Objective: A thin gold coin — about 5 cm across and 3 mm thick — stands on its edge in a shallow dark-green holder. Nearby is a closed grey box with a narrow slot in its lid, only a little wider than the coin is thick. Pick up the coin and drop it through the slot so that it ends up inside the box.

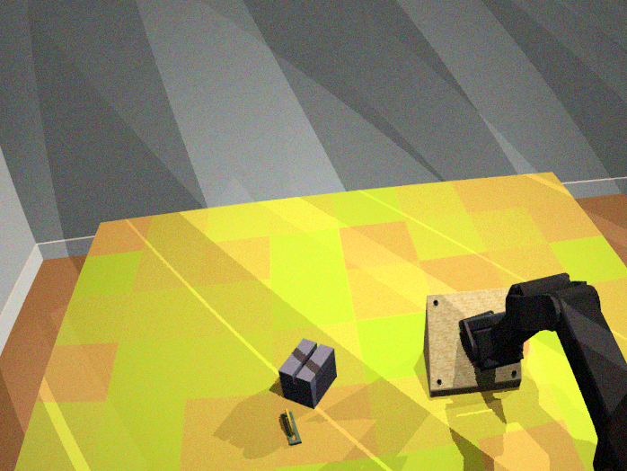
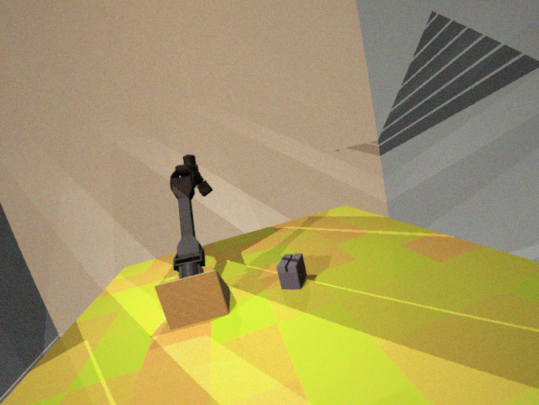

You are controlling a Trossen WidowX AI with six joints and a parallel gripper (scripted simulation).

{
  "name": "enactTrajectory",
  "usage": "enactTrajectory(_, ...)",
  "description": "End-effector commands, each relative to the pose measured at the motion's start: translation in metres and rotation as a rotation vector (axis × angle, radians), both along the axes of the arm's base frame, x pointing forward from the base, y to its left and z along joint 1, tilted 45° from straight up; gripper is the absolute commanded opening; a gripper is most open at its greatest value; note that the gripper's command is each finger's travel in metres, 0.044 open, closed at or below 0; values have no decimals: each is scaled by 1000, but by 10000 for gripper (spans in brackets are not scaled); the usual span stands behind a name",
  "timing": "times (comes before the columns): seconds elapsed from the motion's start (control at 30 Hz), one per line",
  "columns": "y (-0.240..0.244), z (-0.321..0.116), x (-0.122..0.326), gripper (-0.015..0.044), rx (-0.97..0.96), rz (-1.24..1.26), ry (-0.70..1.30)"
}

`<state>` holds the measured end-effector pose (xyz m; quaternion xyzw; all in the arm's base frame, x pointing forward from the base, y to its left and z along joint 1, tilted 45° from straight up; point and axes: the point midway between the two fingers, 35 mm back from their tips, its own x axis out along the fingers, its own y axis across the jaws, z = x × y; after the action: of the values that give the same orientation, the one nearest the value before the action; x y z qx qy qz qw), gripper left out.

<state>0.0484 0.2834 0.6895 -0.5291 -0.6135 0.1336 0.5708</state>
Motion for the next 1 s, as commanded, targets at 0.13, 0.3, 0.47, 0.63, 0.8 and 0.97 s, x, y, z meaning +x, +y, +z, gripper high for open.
enactTrajectory(0.13,52,-75,76,161,-283,-164,7)
enactTrajectory(0.3,55,-120,133,161,-438,-263,34)
enactTrajectory(0.47,52,-151,169,161,-538,-311,71)
enactTrajectory(0.63,39,-213,227,161,-705,-361,196)
enactTrajectory(0.8,6,-279,282,161,-846,-399,378)
enactTrajectory(0.97,-43,-345,322,161,-959,-418,593)
